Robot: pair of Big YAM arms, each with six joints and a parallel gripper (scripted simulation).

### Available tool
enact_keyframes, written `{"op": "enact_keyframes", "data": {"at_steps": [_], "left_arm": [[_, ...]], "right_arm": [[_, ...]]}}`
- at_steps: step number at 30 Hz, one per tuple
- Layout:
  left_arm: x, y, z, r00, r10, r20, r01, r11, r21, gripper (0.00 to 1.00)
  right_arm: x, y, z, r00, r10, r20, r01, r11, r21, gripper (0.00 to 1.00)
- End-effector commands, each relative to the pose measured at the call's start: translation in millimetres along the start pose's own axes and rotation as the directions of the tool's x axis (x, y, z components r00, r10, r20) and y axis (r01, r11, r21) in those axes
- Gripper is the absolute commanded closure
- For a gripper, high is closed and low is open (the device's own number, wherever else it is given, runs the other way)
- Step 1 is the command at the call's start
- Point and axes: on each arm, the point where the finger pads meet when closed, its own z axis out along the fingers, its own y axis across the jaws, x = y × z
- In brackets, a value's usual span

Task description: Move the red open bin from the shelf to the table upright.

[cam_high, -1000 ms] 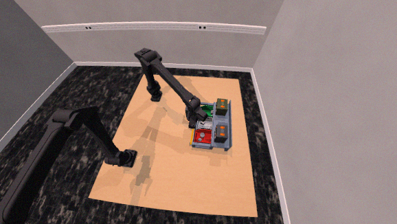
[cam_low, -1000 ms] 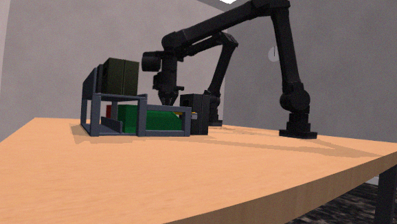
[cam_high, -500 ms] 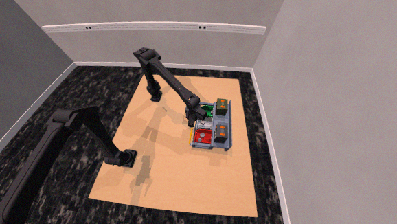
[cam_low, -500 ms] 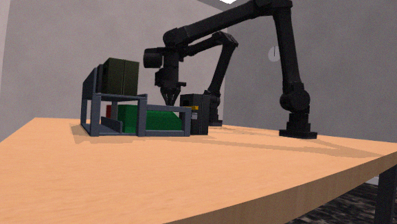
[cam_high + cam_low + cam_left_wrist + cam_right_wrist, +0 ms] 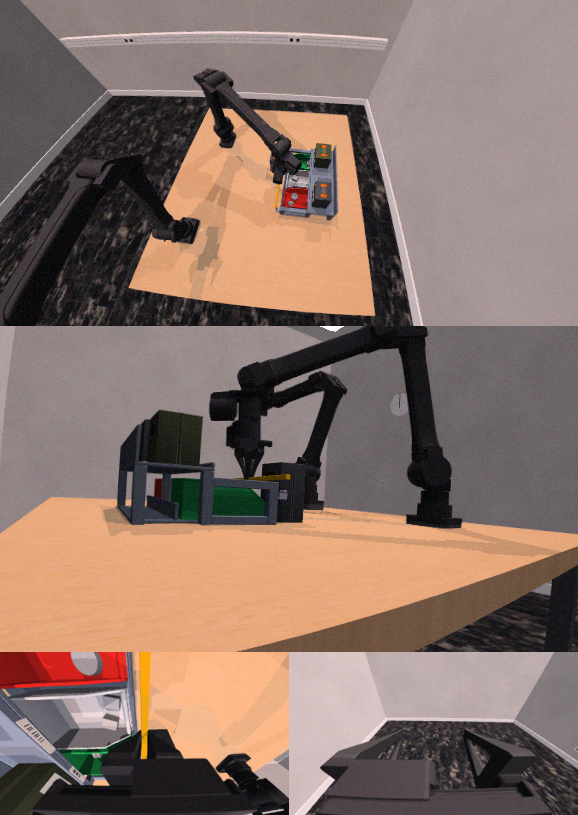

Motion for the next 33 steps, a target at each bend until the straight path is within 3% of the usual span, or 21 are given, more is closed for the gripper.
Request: {"op": "enact_keyframes", "data": {"at_steps": [1, 33], "left_arm": [[-20, 26, -64, 0.997, 0.017, 0.070, -0.009, 0.994, -0.112, 1.00], [-18, 22, -99, 0.997, 0.017, 0.071, -0.009, 0.994, -0.113, 1.00]], "right_arm": [[-13, -6, -8, 1.000, 0.016, 0.016, -0.016, 1.000, 0.007, 0.00], [-13, -6, -8, 1.000, 0.016, 0.016, -0.016, 1.000, 0.007, 0.00]]}}
